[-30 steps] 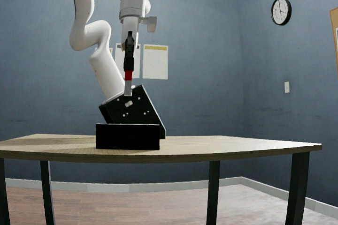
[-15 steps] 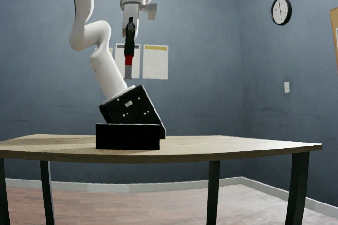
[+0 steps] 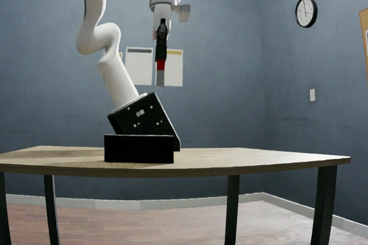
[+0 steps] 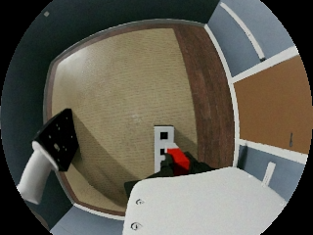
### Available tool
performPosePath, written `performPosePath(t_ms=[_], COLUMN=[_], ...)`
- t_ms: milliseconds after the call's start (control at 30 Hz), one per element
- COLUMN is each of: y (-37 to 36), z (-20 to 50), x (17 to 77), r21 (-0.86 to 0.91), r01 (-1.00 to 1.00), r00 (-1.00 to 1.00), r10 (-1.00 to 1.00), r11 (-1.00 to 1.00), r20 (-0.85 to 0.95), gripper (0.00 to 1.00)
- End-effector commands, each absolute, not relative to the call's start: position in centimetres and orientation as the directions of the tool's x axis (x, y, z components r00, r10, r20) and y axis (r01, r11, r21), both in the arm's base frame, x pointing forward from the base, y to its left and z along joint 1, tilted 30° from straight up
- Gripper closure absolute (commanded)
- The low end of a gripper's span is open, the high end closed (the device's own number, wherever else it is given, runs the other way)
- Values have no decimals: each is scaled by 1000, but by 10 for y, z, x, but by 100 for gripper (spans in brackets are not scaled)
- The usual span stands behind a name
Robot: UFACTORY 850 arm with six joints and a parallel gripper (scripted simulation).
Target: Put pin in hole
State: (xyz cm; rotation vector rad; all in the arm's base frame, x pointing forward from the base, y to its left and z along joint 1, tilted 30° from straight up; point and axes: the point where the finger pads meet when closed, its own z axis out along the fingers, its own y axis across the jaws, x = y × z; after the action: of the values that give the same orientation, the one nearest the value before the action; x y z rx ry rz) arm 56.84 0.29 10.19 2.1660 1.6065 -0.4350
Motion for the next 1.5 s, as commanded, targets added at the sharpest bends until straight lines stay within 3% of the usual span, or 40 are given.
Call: performPosePath(t_ms=[0,100,133,300,1467], y=[5,5,-30,-47,-57], z=[102,102,41,11,-8], x=[570,570,569,569,568], r21=[138,138,138,138,135], r01=[957,957,957,957,957], r00=[289,289,289,289,289], r10=[831,831,831,831,830], r11=[-254,-254,-254,-254,-256], r20=[-476,-476,-476,-476,-477], gripper=[100,100,100,100,100])
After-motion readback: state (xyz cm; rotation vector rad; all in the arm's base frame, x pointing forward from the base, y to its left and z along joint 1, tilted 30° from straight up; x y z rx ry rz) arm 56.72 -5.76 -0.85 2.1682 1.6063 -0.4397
